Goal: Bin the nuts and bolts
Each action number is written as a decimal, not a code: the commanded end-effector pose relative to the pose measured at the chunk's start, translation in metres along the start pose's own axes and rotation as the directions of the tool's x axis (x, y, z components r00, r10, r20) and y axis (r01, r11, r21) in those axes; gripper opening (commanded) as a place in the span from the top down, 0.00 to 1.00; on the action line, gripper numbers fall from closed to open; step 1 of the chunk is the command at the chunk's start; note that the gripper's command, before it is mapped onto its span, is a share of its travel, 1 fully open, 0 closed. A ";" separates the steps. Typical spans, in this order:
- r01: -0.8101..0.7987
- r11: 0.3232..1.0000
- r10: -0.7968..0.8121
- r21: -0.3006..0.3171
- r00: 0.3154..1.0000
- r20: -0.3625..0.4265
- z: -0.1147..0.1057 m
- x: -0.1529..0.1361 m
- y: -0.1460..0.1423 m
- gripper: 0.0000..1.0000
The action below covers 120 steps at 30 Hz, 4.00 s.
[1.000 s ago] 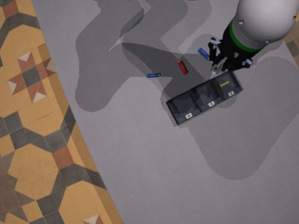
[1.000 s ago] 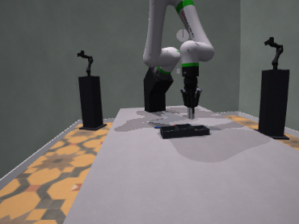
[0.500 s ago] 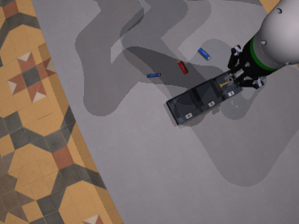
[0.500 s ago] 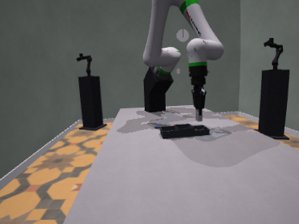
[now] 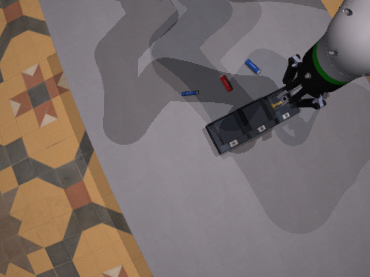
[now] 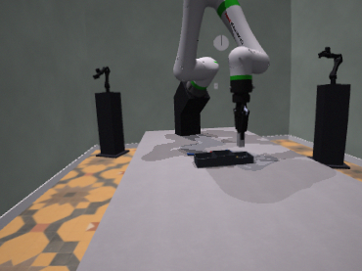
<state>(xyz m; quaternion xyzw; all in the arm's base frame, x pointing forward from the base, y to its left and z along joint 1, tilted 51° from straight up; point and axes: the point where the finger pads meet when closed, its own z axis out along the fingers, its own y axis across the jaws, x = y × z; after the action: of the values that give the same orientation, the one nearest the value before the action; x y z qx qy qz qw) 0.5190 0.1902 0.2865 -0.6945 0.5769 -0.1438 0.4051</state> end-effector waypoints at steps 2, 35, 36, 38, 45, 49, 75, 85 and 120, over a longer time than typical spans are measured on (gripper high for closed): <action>0.000 1.000 0.000 0.000 1.000 0.000 0.004 0.000 0.000 0.93; 0.000 1.000 0.000 0.000 1.000 0.000 0.038 0.000 0.000 0.81; 0.000 1.000 0.000 0.000 1.000 0.000 0.038 0.000 0.000 0.81; 0.000 1.000 0.000 0.000 1.000 0.000 0.038 0.000 0.000 0.81; 0.000 1.000 0.000 0.000 1.000 0.000 0.038 0.000 0.000 0.81; 0.000 1.000 0.000 0.000 1.000 0.000 0.038 0.000 0.000 0.81; 0.000 1.000 0.000 0.000 1.000 0.000 0.006 0.000 0.000 0.81; 0.000 1.000 0.000 0.000 1.000 0.000 -0.012 0.000 0.000 0.00; 0.000 1.000 0.000 0.000 1.000 0.000 -0.119 0.000 0.000 0.00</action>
<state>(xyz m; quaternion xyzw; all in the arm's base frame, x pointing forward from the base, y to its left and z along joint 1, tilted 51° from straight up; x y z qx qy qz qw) 0.4395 0.1432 0.3612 -0.6945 0.5770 -0.1438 0.4050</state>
